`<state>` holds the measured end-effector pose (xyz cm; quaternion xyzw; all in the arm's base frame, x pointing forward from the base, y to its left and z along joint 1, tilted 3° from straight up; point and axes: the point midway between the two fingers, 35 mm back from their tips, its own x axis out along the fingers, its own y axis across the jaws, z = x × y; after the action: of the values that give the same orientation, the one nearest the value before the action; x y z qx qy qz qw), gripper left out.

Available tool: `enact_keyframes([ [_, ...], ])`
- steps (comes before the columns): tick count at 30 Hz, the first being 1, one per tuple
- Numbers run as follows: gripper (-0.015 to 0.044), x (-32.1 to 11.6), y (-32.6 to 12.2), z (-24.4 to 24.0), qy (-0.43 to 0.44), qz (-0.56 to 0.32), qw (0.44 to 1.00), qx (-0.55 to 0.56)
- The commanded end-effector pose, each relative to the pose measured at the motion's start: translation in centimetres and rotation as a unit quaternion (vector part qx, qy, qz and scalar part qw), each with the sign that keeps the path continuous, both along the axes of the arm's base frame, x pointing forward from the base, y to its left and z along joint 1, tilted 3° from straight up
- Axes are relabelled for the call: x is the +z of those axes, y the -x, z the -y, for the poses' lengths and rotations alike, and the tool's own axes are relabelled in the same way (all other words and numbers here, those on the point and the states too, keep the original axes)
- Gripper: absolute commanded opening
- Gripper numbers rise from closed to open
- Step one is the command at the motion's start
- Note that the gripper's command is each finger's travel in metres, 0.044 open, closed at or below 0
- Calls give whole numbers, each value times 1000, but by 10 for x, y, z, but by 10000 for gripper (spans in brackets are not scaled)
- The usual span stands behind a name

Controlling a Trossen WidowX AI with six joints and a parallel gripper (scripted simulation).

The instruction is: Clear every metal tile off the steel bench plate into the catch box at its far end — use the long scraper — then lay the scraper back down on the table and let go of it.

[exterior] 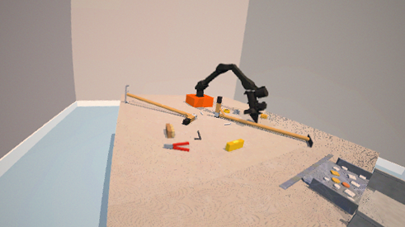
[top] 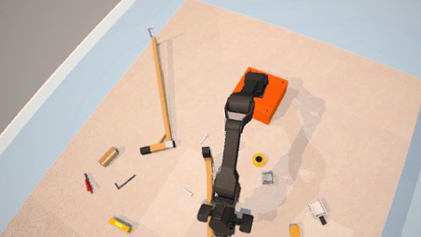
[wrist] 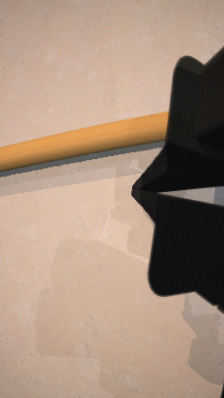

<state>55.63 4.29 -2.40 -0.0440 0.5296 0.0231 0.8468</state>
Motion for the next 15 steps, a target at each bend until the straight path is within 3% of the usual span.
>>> enact_keyframes([
  [1, 0, -7, 0, 4, 0, -7, 1000, 1],
  [15, 0, -6, -7, 16, 1, -7, 1000, 1],
])
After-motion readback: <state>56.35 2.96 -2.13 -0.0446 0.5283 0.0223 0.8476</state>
